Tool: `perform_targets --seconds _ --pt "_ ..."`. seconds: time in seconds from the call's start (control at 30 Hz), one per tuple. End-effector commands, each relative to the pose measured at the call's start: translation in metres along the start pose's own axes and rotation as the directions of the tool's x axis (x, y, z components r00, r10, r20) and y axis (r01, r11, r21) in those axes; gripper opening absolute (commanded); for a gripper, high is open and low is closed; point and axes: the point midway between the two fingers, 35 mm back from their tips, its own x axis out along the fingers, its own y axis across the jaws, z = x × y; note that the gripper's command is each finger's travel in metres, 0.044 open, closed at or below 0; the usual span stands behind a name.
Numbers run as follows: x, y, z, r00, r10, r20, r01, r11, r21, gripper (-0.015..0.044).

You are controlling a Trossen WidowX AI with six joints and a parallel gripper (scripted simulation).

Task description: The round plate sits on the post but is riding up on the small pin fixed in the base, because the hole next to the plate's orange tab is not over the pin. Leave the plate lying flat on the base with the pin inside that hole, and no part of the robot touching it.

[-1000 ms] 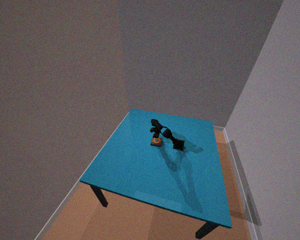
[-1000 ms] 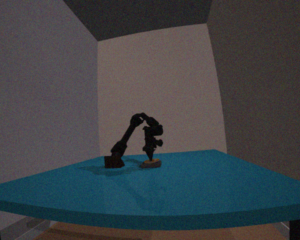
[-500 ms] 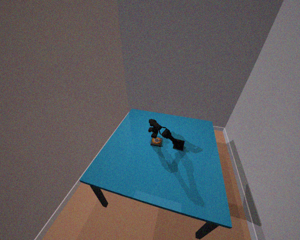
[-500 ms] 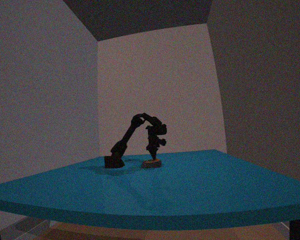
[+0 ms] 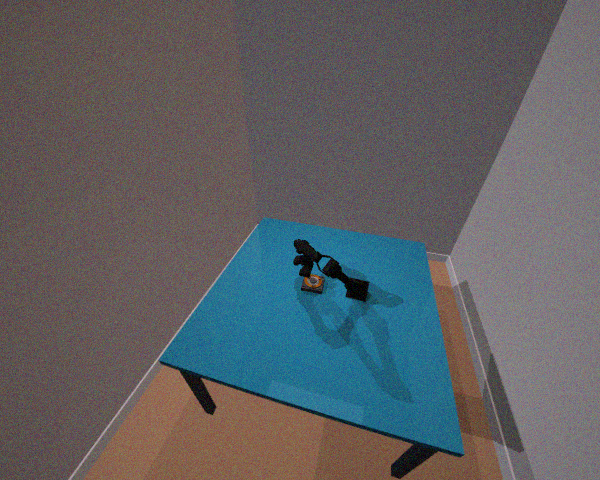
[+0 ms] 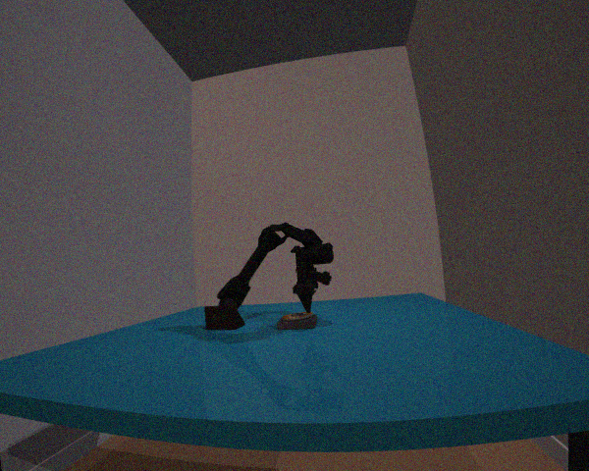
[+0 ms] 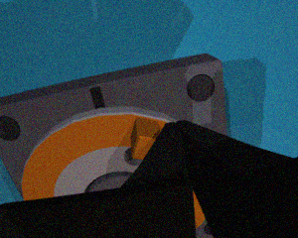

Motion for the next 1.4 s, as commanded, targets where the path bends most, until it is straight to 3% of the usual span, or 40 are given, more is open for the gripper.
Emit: perform_targets --seconds 0.0,0.7,1.07,1.37 --pt "-0.001 0.006 0.004 1.0 0.004 0.003 -0.004 1.0 0.002 0.0" --pt "0.0 0.023 0.01 1.0 0.005 0.004 -0.005 1.0 0.002 0.0" --pt "-0.044 0.023 0.009 1.0 0.003 0.003 -0.003 1.0 0.003 0.0" --pt "-0.038 0.023 0.01 1.0 0.007 0.004 -0.007 1.0 0.008 0.0"
